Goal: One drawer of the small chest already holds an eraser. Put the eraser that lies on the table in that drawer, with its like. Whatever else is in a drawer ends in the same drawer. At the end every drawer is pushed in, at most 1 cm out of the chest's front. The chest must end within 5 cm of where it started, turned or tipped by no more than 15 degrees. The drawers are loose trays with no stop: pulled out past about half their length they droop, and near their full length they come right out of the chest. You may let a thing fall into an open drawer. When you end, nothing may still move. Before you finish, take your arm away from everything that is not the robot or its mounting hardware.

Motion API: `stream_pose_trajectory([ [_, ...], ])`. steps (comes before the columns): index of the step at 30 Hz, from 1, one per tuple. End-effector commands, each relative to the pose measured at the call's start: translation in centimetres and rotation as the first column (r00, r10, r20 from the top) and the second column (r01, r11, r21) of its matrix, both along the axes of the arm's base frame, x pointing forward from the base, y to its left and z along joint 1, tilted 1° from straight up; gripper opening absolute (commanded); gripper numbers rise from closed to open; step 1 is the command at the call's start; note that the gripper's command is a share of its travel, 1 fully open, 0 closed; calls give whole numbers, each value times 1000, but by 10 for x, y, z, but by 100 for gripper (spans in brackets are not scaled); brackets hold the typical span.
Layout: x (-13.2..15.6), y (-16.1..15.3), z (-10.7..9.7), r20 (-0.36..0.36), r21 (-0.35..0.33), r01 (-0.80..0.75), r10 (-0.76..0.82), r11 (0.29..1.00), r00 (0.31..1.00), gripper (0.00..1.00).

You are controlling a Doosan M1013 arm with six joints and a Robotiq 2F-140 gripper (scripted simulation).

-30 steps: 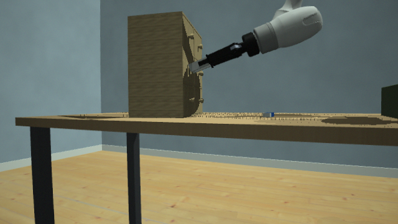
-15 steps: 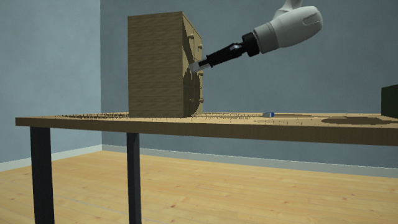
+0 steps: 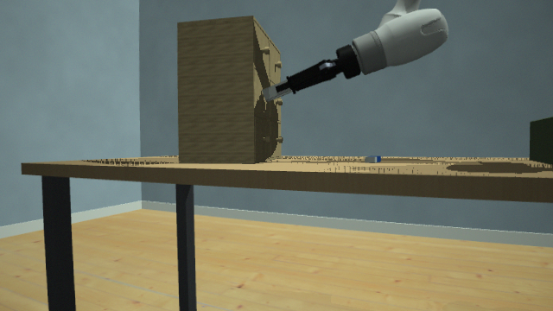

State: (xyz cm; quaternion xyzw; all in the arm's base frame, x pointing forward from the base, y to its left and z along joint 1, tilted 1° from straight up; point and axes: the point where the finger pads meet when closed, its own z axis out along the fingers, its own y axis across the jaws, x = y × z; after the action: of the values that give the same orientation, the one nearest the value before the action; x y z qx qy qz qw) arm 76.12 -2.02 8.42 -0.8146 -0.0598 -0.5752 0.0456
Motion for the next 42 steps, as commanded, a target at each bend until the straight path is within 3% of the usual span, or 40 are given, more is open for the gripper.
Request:
stream_pose_trajectory([
  [1, 0, 0, 0, 0, 0, 0, 0, 1000, 1000, 8],
  [42, -30, -5, 0, 0, 0, 0, 0, 1000, 1000, 8],
])
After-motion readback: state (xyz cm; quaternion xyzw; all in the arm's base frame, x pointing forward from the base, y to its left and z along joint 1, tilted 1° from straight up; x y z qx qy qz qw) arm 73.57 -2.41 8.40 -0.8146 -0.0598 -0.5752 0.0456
